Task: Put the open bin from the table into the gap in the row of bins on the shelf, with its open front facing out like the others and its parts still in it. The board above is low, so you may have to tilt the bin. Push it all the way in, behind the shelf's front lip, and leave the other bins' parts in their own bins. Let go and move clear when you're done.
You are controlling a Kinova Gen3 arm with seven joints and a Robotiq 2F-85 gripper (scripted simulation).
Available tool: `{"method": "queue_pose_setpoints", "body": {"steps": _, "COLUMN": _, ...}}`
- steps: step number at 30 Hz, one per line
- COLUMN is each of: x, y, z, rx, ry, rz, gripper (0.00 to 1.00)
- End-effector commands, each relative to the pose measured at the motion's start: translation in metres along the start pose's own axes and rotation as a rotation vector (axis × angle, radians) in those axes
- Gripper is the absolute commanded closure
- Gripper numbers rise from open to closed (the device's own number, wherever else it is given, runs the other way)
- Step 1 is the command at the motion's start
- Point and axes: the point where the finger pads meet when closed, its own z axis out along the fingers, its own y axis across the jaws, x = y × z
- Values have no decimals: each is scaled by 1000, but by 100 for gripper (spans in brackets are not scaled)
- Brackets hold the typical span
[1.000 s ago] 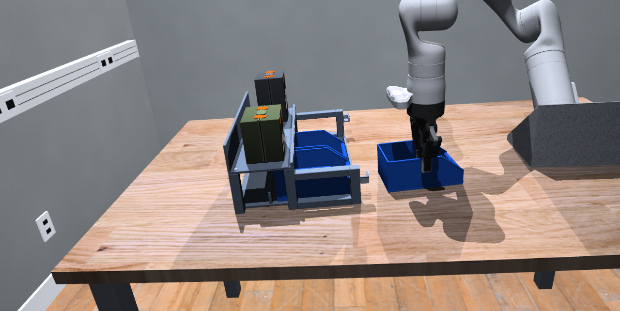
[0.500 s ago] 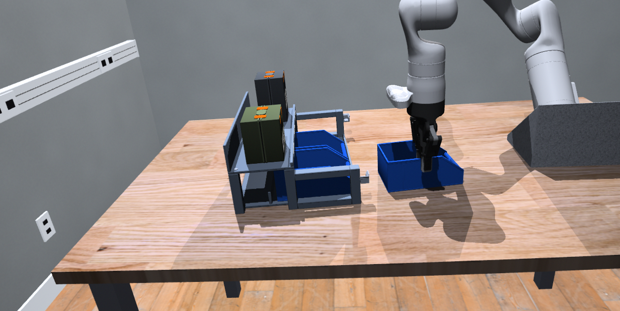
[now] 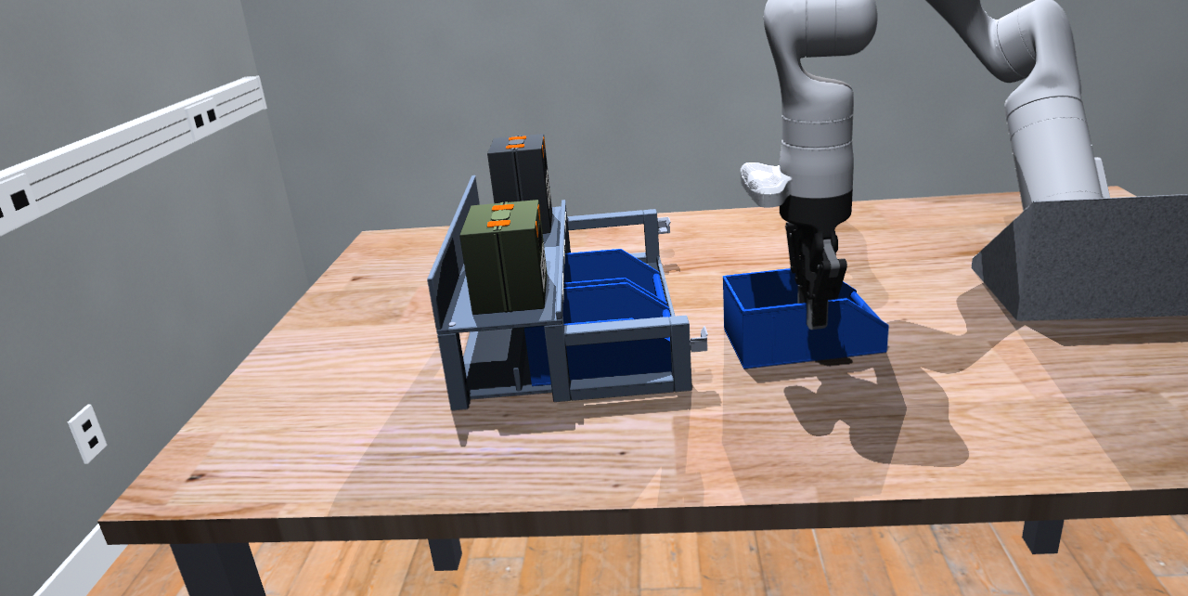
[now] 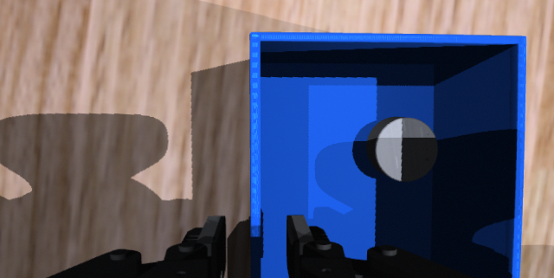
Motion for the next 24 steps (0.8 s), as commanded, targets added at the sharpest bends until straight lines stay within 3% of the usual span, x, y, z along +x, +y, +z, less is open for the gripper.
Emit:
{"method": "queue_pose_setpoints", "body": {"steps": 1, "x": 0, "y": 0, "z": -1, "rx": 1, "ry": 2, "rz": 0, "gripper": 65}}
{"method": "queue_pose_setpoints", "body": {"steps": 4, "x": 0, "y": 0, "z": -1, "rx": 1, "ry": 2, "rz": 0, "gripper": 65}}
{"method": "queue_pose_setpoints", "body": {"steps": 5, "x": 0, "y": 0, "z": -1, "rx": 1, "ry": 2, "rz": 0, "gripper": 90}}
{"method": "queue_pose_setpoints", "body": {"steps": 24, "x": 0, "y": 0, "z": -1, "rx": 1, "ry": 2, "rz": 0, "gripper": 90}}
